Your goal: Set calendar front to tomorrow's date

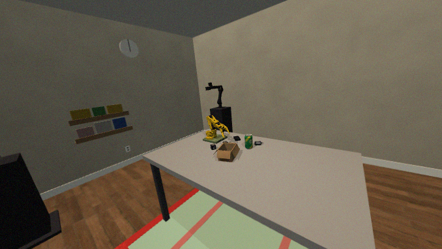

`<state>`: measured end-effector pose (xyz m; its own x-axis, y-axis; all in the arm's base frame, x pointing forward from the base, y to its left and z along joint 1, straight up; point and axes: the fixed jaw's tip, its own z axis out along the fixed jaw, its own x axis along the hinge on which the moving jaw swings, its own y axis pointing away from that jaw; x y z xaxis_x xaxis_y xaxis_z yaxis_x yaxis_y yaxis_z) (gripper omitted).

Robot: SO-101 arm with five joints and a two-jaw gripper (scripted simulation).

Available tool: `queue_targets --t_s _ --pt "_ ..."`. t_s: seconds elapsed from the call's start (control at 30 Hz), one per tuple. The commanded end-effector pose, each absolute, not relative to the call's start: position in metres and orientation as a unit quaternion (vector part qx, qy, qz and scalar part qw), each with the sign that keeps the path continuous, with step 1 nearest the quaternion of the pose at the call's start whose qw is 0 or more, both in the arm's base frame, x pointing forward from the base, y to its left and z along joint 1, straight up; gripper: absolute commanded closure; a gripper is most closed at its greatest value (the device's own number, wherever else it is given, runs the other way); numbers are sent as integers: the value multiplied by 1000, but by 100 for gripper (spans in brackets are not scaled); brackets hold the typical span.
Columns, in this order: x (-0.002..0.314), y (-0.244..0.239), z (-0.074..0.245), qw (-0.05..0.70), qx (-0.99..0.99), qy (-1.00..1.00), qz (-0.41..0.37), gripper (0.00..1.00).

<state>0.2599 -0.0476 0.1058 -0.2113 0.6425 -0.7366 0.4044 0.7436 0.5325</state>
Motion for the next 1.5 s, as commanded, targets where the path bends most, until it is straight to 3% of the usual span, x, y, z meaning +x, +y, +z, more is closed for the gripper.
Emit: queue_targets --t_s 0.0,0.93,1.47 --pt "254 -45 114 452 317 830 87 65" --pt "244 -43 85 347 315 881 59 65" --pt "235 -41 69 242 302 921 34 65"
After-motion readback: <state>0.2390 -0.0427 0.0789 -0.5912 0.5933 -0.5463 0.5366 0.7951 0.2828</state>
